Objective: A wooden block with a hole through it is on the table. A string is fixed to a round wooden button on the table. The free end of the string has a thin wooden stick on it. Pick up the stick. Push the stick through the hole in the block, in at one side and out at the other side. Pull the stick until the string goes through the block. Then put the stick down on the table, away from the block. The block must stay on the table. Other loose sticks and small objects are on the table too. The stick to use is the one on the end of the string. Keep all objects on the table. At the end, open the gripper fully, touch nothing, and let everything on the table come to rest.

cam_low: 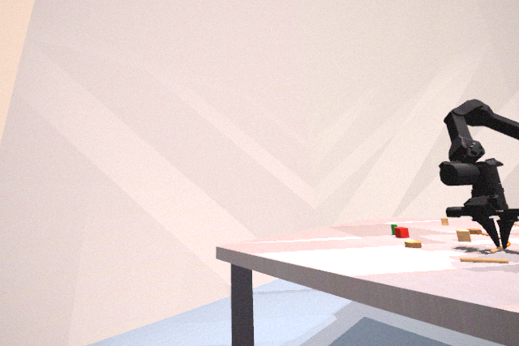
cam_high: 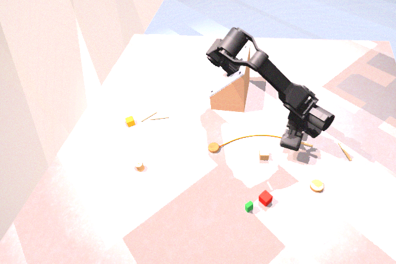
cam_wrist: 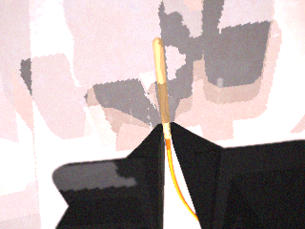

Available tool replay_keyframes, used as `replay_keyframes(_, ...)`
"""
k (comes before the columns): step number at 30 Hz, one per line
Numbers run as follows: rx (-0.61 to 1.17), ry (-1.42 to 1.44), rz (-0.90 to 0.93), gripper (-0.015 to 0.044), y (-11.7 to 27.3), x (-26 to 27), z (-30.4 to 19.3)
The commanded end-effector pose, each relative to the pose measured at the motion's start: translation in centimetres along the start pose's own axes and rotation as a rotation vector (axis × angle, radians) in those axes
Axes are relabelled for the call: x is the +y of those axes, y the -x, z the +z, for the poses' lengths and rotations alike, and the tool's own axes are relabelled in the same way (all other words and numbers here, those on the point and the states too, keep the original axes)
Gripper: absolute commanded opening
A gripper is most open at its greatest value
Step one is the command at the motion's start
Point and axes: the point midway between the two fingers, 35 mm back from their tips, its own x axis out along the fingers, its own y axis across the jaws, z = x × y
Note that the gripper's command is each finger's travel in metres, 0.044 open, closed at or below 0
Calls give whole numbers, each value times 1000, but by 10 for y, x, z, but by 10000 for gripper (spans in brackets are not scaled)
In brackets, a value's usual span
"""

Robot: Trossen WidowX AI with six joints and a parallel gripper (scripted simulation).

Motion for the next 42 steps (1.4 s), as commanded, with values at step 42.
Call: replay_keyframes(42,-3,1,1,0,52,0,1)
